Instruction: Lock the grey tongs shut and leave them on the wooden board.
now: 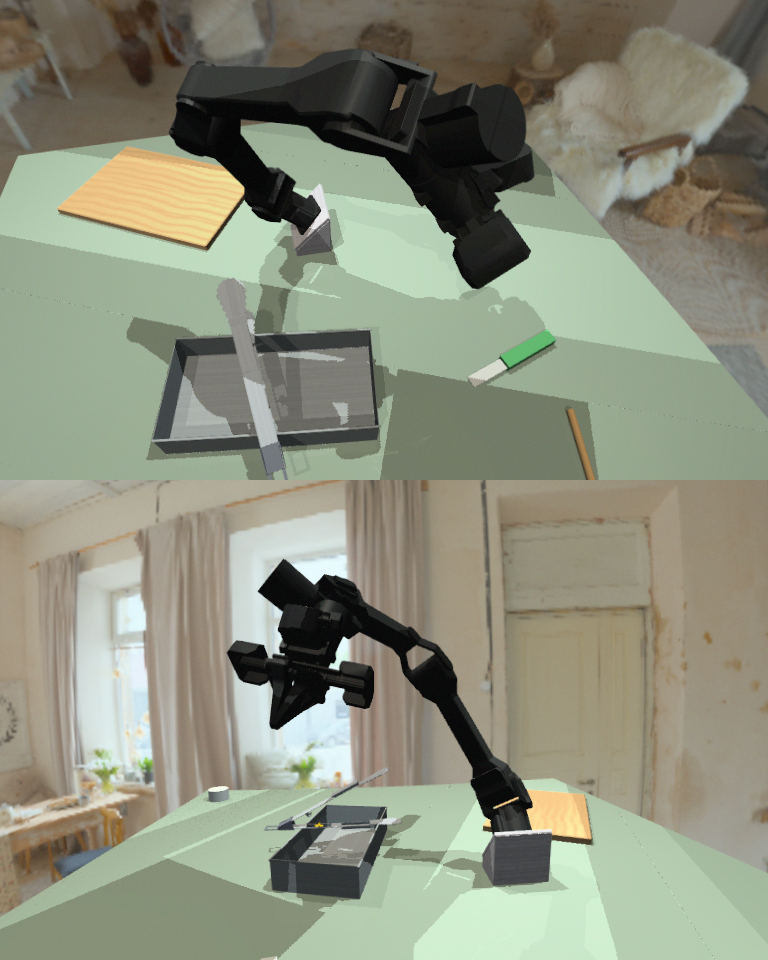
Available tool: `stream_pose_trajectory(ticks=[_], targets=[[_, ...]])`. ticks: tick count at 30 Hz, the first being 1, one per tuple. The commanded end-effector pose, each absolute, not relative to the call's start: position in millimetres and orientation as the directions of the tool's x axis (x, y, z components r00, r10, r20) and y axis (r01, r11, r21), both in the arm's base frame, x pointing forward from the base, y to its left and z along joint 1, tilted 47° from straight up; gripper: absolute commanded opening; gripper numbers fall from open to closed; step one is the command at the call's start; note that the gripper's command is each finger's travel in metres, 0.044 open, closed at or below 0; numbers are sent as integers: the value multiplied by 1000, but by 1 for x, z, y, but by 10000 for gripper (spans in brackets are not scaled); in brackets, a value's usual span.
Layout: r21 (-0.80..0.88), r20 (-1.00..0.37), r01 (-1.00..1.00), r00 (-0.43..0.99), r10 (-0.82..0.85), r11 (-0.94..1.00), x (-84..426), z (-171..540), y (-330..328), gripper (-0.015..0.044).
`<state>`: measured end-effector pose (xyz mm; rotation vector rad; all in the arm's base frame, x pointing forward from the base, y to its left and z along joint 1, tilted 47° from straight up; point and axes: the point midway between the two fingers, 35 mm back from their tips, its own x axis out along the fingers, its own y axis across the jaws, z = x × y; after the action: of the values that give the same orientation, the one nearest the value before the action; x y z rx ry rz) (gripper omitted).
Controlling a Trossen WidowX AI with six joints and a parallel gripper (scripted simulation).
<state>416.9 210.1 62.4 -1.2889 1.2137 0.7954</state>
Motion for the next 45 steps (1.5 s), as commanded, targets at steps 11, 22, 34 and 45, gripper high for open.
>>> stream_pose_trajectory(ticks=[11, 22, 34, 45], targets=[[-520, -831, -439, 61, -553, 733, 387, 148, -10, -150], [-697, -709, -3, -145, -690, 717, 320, 201, -119, -150], [-698, -709, -2, -145, -690, 717, 320, 201, -119, -150], [-703, -704, 13, -150, -694, 711, 318, 189, -131, -150]])
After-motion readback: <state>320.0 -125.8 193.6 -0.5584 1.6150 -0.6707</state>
